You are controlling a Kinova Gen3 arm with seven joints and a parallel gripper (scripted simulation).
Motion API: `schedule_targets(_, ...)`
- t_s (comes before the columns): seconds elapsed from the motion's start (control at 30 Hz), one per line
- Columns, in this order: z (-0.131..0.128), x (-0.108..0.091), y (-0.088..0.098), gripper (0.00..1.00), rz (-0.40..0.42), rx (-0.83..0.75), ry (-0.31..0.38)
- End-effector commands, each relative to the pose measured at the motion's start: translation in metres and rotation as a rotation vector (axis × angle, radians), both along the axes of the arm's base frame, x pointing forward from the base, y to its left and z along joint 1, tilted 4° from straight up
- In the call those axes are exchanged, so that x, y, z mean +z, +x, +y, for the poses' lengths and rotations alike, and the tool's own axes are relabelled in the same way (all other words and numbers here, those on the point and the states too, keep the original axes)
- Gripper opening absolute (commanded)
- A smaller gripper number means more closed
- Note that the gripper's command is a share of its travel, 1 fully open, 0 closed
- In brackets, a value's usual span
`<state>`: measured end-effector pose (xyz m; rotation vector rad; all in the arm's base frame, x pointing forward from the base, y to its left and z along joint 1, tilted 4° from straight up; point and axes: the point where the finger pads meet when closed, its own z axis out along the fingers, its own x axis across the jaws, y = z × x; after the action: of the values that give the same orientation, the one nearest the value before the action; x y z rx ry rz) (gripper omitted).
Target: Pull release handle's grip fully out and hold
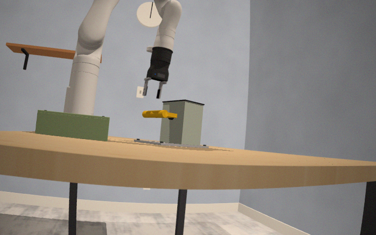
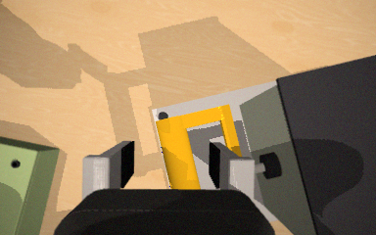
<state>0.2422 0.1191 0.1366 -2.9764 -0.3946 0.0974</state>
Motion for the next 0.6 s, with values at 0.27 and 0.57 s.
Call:
schedule_targets(0.27,-0.025,0.004,0.018,1.0,-0.093,0.228,-0.054)
schedule_targets(0.57,-0.026,0.004,0.019,1.0,-0.095,0.242,-0.058)
